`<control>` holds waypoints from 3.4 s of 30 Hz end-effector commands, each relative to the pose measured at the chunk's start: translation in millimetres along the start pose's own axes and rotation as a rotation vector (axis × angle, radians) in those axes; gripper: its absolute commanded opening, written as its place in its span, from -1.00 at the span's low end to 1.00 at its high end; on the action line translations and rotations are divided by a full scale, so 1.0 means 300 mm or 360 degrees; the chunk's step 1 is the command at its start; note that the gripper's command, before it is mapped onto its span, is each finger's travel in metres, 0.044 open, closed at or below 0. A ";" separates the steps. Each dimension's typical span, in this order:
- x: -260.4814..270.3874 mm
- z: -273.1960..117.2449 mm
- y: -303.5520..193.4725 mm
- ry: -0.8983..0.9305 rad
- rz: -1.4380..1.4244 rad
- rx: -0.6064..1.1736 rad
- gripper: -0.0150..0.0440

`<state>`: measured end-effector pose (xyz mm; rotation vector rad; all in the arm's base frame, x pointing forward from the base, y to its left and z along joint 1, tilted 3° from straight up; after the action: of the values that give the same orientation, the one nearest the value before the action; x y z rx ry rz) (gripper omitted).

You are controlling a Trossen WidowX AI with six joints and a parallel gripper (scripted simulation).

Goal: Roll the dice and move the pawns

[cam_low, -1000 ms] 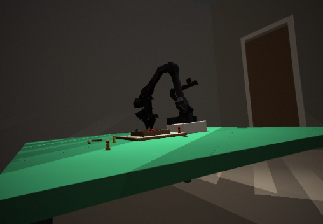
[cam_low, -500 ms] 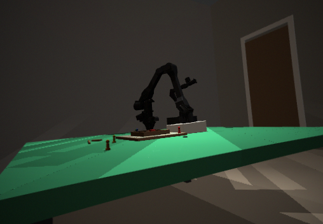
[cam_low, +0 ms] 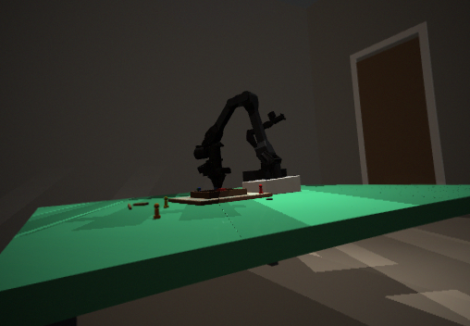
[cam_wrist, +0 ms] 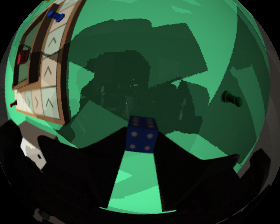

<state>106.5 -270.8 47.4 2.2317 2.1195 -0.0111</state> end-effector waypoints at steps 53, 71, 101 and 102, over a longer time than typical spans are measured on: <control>0.289 -0.298 0.428 -0.0024 -0.0049 -0.0045 -0.49; 0.563 -0.261 0.573 -0.0002 -0.0036 -0.0052 -0.49; 0.899 -0.224 0.620 -0.0017 -0.0046 -0.0350 -0.49; 0.899 -0.221 0.620 -0.0023 -0.0047 -0.0404 -0.49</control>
<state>304.5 -8.0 109.6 2.1177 2.0798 0.1406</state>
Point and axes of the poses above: the point midway between the two fingers, 35 mm back from their tips, its own z axis out along the fingers, its own x axis across the jaws, y = z × x, the point moved 3 cm from there along -z, back along the fingers, and after that the axes turned 7 degrees about -z, right-handed, at the moved point
